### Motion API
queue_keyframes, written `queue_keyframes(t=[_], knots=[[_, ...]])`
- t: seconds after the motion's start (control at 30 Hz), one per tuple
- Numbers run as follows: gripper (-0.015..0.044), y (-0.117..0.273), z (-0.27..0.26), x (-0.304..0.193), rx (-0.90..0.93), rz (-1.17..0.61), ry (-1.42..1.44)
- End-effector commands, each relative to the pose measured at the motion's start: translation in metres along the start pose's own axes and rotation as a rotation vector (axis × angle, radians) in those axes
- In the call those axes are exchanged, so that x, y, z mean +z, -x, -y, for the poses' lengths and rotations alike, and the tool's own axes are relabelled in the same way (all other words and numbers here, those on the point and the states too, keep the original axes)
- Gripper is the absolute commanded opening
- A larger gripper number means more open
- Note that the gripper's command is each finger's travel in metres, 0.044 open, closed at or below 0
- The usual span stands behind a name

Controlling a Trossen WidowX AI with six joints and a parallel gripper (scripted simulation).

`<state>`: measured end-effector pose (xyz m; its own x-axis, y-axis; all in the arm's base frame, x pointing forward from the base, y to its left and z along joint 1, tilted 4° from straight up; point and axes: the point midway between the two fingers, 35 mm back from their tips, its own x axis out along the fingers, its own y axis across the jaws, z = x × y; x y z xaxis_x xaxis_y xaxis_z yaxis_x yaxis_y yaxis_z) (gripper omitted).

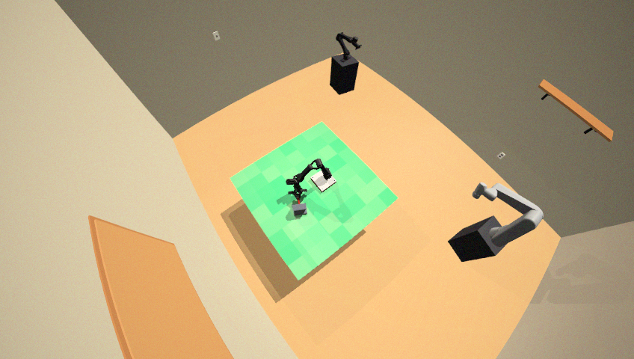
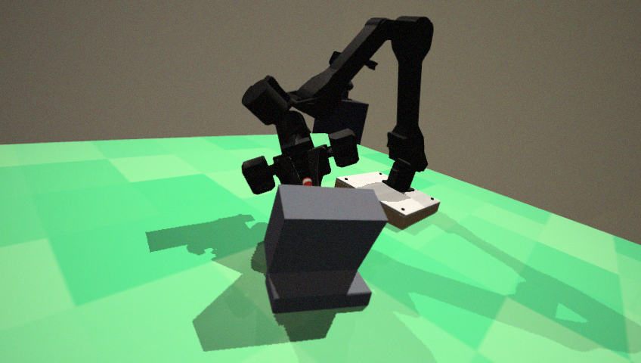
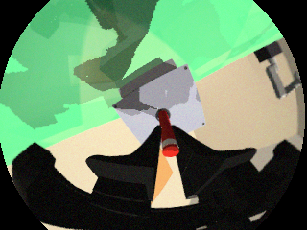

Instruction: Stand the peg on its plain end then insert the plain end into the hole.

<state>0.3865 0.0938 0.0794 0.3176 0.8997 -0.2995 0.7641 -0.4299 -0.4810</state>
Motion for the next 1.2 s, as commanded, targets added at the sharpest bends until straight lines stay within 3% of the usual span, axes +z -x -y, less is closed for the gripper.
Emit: queue_keyframes(t=[0.0,1.17], knots=[[0.0000,-0.003,-0.001,0.001,0.004,0.003,-0.005],[0.0000,-0.016,0.000,0.000,-0.002,0.000,0.000]])
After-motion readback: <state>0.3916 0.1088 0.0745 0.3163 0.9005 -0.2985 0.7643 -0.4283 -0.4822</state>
